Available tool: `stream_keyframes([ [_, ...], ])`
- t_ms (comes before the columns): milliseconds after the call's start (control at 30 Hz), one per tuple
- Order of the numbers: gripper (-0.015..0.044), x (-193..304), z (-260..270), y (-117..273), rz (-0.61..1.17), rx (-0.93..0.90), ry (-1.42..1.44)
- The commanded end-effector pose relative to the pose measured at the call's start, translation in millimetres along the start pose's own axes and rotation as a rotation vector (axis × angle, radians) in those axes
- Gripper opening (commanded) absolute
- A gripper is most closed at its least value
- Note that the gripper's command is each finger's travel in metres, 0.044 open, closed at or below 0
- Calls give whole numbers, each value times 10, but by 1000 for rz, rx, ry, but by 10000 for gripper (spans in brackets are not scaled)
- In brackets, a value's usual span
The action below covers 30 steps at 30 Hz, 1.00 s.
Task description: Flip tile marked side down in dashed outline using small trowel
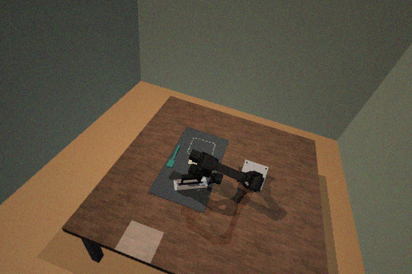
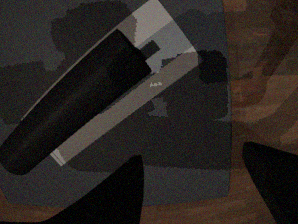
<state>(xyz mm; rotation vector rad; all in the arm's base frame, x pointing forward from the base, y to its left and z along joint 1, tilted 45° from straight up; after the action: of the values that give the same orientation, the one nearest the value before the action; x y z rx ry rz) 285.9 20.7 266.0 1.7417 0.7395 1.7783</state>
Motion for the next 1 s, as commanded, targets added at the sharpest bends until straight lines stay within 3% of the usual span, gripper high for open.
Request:
stream_keyframes([
  [0, 270, -10, 56, 14, -2, 2, 142],
  [967, 270, -124, 420, 94, 0, 3, 1147],
])
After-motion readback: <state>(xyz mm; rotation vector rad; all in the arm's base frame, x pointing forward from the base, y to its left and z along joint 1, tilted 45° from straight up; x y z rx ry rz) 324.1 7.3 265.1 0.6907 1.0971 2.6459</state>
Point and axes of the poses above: the point midway between the two fingers, 35 mm back from their tips, its own y axis back along the fingers, its own z axis across the jaws, x = y × z, the point moved 10 cm from there along y, back along the fingers, and after that the axes turned 1 degree about y, right-handed, at the moved point
